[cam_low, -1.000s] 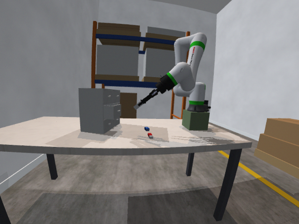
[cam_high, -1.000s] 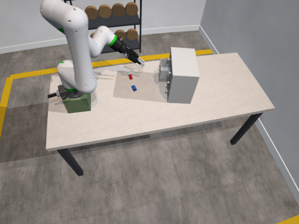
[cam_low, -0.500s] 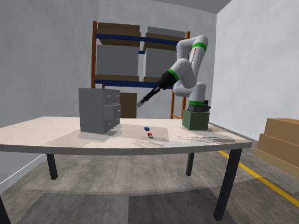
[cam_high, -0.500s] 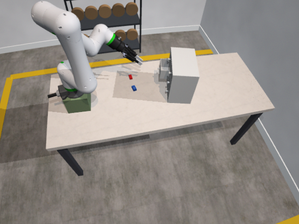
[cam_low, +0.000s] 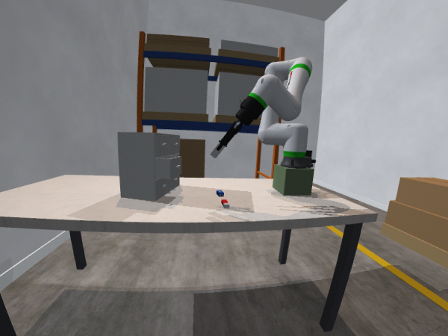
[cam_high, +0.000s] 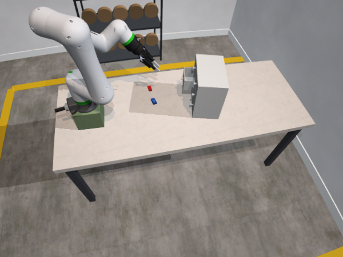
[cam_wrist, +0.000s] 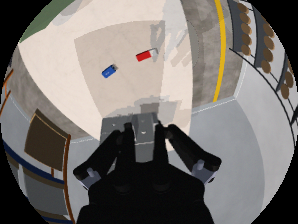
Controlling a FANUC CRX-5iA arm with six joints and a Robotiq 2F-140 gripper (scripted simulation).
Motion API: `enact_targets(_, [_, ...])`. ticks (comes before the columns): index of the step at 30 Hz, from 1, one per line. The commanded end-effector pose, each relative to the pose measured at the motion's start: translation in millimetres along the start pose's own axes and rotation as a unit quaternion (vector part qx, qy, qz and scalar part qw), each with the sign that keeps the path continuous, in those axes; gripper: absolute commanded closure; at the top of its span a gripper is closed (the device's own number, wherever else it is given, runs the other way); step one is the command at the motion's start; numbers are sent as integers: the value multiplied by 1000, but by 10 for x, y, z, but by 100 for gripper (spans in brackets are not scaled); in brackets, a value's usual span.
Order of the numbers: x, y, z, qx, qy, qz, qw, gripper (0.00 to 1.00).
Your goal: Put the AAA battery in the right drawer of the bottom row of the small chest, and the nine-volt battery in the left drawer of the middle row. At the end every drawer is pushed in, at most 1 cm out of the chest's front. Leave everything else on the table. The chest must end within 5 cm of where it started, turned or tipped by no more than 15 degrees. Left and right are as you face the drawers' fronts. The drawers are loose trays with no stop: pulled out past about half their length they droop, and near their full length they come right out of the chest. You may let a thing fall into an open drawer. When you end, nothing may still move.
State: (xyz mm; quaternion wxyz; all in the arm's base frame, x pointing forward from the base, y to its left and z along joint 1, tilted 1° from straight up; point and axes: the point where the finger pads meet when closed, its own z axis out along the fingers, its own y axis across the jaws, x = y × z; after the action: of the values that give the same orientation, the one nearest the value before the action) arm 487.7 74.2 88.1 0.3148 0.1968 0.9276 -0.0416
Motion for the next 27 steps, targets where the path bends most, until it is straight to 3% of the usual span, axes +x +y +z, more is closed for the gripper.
enact_targets(1, [-27, -30, -217, 25, 124, -2, 992, 80])
enact_targets(4, [-20, -28, -258, 25, 142, -1, 990, 80])
enact_targets(15, [31, -13, -572, 25, 275, 2, 961, 80])
enact_targets(27, [45, -8, -661, 25, 311, 3, 950, 80])
